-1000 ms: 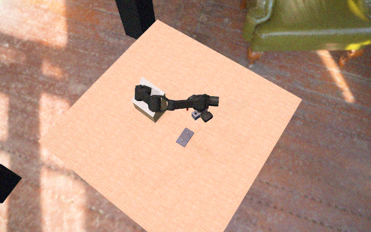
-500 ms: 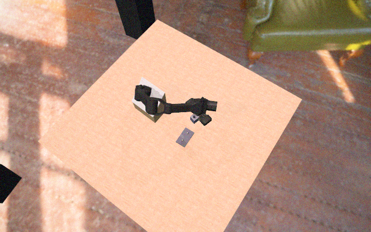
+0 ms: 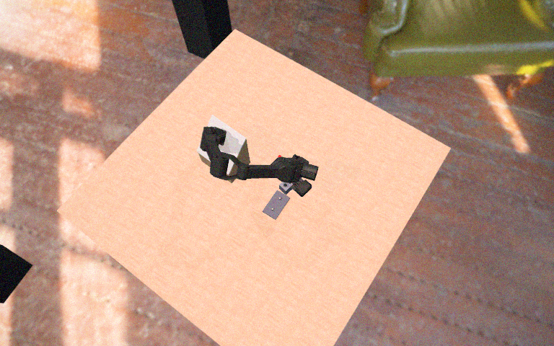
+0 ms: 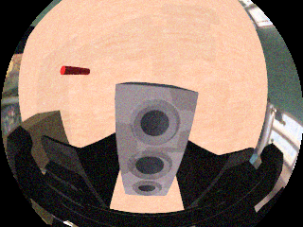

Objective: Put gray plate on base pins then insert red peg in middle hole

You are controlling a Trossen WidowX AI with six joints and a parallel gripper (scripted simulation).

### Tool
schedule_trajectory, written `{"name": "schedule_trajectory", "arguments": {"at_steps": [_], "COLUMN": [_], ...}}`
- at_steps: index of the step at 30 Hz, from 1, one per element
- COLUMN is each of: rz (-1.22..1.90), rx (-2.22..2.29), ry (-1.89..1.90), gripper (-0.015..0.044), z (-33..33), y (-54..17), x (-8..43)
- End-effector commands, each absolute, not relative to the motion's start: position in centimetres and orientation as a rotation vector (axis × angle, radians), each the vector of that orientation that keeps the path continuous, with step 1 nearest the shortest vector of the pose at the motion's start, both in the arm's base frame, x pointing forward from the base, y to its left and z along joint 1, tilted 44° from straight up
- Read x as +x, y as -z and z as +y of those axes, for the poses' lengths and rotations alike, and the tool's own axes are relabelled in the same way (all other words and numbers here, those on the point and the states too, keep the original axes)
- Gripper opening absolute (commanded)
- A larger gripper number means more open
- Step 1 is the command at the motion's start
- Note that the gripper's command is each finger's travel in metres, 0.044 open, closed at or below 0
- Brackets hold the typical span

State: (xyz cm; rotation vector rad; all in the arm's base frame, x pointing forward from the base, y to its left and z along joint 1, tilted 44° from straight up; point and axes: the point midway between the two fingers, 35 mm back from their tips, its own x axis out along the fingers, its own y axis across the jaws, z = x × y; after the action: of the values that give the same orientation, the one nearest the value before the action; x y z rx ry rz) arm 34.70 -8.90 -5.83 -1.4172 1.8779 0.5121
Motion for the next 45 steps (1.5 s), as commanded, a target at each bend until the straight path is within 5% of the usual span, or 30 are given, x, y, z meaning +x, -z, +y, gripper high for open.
{"name": "schedule_trajectory", "arguments": {"at_steps": [1,45], "rz": [1.874,1.890], "rx": [-1.445,-1.572], "ry": [-0.542,-0.714], "gripper": [0.0000,0.0000], "z": [-10.1,-17.4], "y": [5.4,3.3], "x": [34.4,31.3]}}
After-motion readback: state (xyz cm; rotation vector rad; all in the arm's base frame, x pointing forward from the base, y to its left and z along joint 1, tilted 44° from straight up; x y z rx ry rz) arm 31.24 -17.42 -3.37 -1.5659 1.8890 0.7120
